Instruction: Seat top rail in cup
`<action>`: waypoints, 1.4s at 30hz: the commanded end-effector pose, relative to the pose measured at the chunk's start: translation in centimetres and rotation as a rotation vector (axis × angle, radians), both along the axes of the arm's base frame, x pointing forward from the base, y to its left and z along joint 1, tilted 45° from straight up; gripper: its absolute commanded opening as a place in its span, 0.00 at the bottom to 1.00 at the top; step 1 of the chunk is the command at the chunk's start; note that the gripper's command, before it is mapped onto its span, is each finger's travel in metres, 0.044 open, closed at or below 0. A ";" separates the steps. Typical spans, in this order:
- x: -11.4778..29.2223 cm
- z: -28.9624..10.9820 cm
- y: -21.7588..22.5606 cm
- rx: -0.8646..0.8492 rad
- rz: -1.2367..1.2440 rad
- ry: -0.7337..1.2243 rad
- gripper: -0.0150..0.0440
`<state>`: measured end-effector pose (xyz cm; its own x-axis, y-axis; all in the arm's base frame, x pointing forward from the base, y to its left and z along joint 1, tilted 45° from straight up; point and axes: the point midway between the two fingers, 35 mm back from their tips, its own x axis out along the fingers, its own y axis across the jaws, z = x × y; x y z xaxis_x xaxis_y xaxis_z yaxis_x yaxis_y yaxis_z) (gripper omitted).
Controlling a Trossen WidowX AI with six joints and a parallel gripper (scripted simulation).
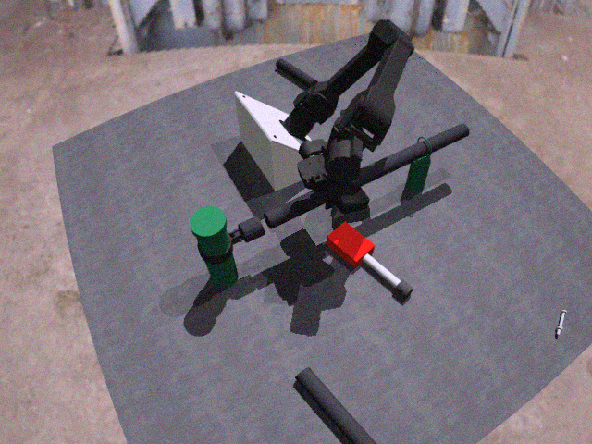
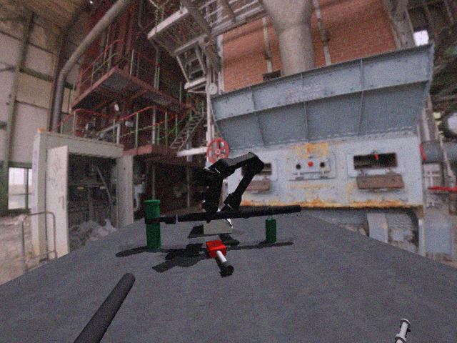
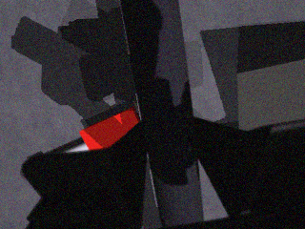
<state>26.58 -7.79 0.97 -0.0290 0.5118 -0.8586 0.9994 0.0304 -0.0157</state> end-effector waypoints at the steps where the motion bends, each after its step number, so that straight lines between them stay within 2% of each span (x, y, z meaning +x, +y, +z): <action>1: 0.1 -0.1 -0.3 -0.011 -0.015 -0.005 0.25; 42: -0.1 -1.6 -1.2 -0.004 -0.006 -0.006 0.25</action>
<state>26.03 -8.22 -0.82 -0.0392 0.5255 -0.8499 0.9992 0.0265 -0.0297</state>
